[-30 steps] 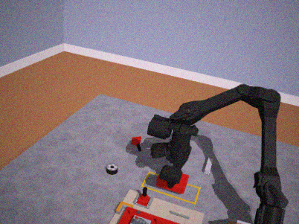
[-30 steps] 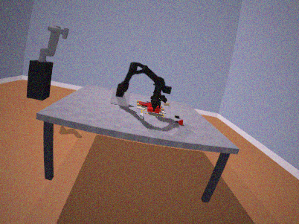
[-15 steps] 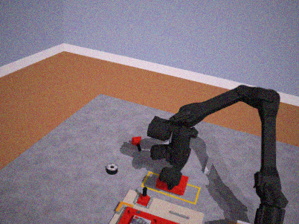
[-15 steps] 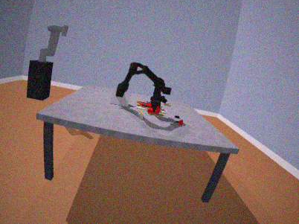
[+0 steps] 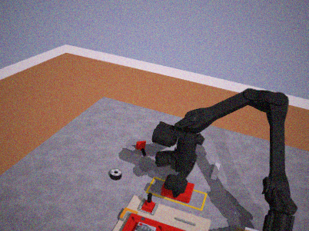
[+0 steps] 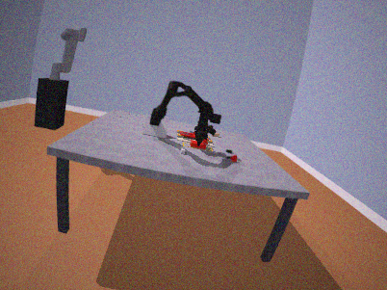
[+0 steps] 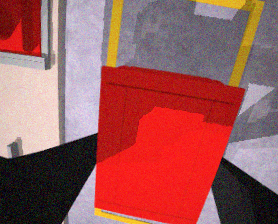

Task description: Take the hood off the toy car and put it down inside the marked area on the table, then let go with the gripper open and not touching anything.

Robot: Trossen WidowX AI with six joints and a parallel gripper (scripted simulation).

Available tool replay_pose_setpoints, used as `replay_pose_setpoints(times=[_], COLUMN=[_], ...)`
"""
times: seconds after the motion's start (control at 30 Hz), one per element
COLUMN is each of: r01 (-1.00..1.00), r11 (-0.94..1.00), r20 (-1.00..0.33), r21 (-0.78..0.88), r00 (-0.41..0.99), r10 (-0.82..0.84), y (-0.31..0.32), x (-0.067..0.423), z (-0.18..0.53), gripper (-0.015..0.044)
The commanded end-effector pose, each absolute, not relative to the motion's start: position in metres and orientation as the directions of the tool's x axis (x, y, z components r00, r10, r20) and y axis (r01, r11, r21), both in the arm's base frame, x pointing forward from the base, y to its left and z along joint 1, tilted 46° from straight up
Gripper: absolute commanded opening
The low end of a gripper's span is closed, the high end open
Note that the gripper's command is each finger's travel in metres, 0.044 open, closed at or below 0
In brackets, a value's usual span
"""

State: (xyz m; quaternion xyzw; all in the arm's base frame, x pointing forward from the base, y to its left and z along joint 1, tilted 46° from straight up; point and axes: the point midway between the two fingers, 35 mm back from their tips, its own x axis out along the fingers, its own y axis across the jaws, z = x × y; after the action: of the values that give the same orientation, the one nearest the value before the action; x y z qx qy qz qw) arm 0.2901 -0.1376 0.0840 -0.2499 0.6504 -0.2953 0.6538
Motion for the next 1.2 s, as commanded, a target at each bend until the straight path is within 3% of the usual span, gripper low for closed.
replay_pose_setpoints(times=[0.0, 0.1, 0.67, 0.93, 1.17], r01=[0.056, 0.056, 0.061, 0.06, 0.06], r11=[0.699, 0.699, 0.701, 0.7, 0.7], r20=[-0.701, -0.701, -0.703, -0.702, -0.701], r21=[-0.713, -0.713, -0.711, -0.712, -0.712], r00=[-0.019, -0.019, -0.02, -0.017, -0.017], r10=[-0.713, -0.713, -0.711, -0.712, -0.712], y=[-0.139, -0.14, -0.138, -0.089, -0.087], x=[0.29, 0.29, 0.29, 0.291, 0.291], z=[0.083, 0.082, 0.084, 0.131, 0.132], gripper=[0.0, 0.0, 0.044, 0.044, 0.044])
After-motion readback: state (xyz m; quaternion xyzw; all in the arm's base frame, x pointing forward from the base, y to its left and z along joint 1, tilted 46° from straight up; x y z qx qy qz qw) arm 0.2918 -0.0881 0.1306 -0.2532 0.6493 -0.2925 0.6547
